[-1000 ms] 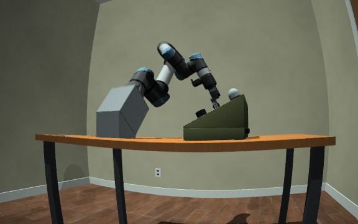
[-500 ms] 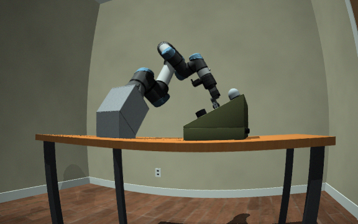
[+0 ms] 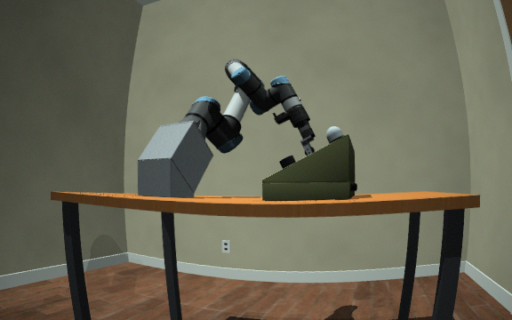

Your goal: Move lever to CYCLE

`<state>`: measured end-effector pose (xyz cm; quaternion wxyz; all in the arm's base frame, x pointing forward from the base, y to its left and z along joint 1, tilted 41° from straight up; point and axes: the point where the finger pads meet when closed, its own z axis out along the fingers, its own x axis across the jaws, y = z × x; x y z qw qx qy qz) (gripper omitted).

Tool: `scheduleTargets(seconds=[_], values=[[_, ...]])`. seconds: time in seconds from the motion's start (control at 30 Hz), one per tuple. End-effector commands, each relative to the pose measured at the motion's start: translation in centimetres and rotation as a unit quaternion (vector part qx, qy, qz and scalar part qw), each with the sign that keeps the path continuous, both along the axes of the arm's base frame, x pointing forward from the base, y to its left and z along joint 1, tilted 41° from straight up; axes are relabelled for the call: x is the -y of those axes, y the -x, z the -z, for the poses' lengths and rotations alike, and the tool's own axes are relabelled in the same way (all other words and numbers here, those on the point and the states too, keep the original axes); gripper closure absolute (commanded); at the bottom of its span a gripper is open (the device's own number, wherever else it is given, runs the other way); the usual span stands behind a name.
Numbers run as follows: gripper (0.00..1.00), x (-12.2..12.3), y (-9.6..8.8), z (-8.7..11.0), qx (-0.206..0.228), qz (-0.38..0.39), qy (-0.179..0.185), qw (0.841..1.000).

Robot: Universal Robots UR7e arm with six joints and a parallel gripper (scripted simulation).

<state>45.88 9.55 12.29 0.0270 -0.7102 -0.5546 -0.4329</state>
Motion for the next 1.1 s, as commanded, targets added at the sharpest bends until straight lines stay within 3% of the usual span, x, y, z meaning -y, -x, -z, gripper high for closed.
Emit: scheduleTargets(seconds=[0.0, 0.57, 1.07], values=[[0.00, 0.0, 0.0, 0.0, 0.000, 0.000, 0.000, 1.000], [0.00, 0.3, 0.3, -0.3, 0.000, 0.000, 0.000, 1.000], [0.00, 1.8, 2.0, -2.2, 0.000, 0.000, 0.000, 1.000]])
